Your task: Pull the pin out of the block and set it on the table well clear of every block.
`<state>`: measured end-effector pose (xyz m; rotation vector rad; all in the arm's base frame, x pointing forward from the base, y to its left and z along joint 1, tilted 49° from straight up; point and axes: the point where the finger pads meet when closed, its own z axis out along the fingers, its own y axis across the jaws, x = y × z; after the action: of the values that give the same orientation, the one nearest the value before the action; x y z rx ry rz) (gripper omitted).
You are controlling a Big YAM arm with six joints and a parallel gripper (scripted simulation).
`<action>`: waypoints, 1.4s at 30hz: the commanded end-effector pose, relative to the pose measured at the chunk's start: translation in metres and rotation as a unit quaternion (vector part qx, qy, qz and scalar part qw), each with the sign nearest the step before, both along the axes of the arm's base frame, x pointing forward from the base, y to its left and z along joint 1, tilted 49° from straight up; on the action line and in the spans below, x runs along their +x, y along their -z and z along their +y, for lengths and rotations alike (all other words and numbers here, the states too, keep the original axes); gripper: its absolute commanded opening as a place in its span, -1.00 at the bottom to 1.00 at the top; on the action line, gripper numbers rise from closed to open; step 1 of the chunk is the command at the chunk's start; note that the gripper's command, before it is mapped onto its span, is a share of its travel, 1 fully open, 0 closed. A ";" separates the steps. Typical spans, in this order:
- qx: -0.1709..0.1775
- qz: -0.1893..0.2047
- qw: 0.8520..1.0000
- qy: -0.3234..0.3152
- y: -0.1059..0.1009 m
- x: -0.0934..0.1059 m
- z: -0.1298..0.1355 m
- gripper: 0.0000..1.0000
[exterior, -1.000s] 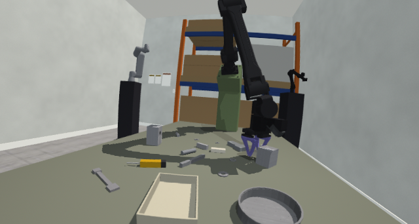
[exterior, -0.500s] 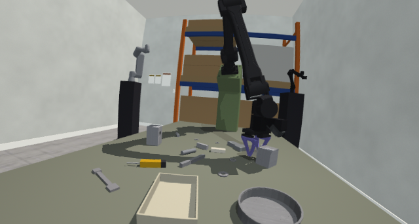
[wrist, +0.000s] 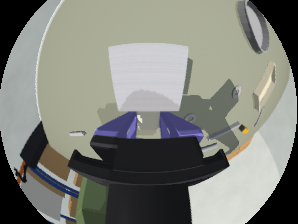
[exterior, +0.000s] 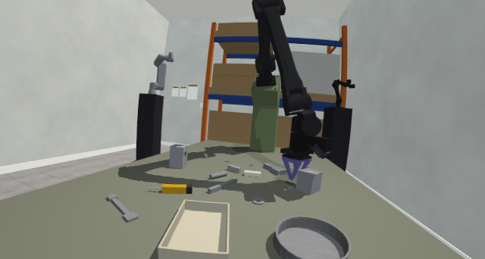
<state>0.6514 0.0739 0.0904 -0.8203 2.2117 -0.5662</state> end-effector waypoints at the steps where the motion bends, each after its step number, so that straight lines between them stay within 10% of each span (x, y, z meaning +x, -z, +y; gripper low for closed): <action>1: -0.004 0.004 1.000 0.005 0.008 0.004 -0.012 -1.00; 42: -0.004 0.004 1.000 0.005 0.011 0.001 -0.016 -1.00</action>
<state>0.6515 0.0739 0.0904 -0.8204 2.2056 -0.5636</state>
